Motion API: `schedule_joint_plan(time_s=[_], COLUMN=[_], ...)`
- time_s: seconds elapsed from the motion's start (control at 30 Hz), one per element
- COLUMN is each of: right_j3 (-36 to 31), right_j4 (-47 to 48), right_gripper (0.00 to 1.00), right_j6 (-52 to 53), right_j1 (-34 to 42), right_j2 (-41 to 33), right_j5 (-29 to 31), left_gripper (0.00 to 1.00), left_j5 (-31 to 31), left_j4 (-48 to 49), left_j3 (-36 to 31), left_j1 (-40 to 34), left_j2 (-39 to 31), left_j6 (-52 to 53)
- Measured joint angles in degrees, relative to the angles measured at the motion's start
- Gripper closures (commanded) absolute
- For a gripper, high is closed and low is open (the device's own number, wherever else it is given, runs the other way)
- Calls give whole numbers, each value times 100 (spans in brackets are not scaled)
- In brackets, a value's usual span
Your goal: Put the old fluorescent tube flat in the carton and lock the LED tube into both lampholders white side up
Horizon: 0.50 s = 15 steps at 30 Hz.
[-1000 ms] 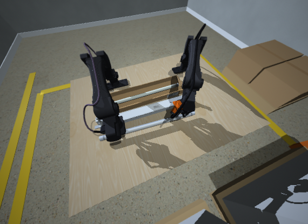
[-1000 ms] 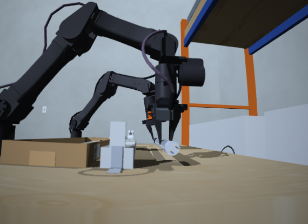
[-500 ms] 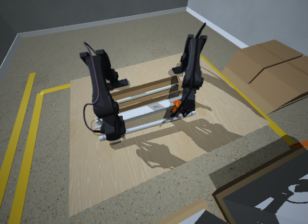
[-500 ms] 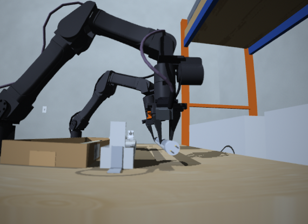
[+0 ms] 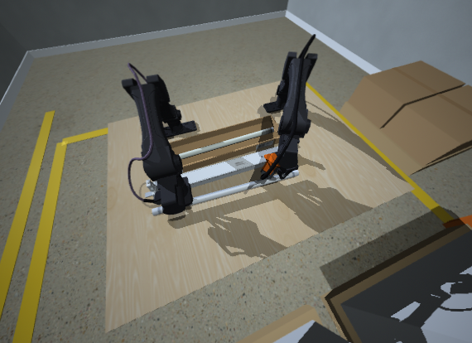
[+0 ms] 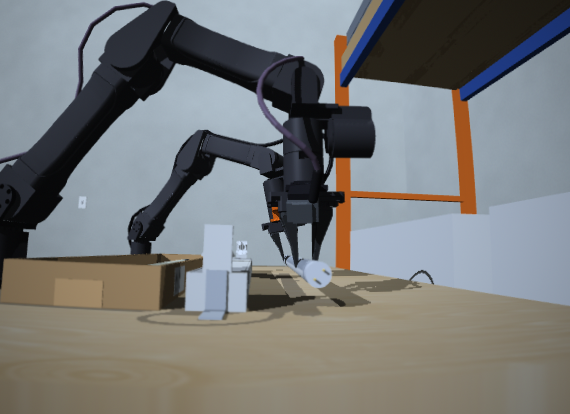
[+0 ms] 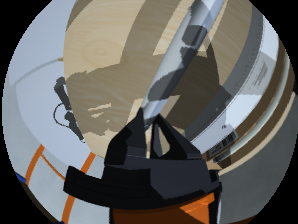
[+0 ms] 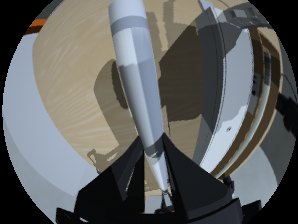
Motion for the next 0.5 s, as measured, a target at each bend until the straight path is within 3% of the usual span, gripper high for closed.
schedule_joint_plan(time_s=[0.5], right_j3=[-225], right_j4=[216], right_gripper=[89], right_j6=[0], right_j1=[0], right_j2=[-125], right_j5=[4], left_gripper=[89], left_j5=[-57], left_j4=[227], left_j3=[-249], left_j1=[-24], left_j2=[-125], left_j6=[-11])
